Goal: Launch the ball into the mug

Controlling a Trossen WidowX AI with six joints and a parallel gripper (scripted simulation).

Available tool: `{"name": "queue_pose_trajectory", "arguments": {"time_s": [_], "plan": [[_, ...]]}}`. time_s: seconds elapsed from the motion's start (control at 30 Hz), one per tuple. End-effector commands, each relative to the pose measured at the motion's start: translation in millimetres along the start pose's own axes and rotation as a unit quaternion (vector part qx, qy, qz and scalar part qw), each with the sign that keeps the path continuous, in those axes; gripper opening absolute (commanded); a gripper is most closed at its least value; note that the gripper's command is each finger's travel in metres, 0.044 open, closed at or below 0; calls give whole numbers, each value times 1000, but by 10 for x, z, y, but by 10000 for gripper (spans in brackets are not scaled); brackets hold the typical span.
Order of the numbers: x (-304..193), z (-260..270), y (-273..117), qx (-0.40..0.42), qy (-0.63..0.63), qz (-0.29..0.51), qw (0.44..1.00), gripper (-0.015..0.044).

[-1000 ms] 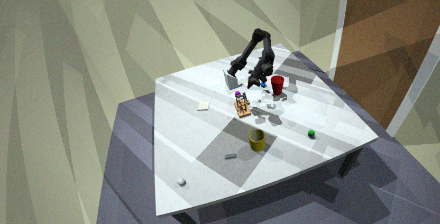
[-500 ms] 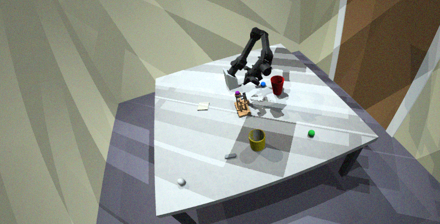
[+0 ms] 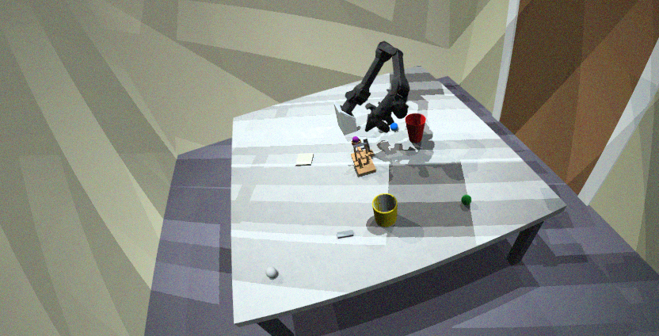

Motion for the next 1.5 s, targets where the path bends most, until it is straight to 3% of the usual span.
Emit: {"name": "queue_pose_trajectory", "arguments": {"time_s": [0.0, 1.47], "plan": [[38, 5, 56, 2, 1, 2, 1000, 0], [514, 104, 583, 4, 1, 1, 1000, 0]]}}
Point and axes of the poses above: the point midway between the two fingers, 35 mm back from their tips, its own y axis out along the fingers, its own z axis across the jaws, x = y × z, the point moved 10 cm from there along -y, back along the fingers, and after that the axes turned 5 degrees about y, right-handed, at the moved point
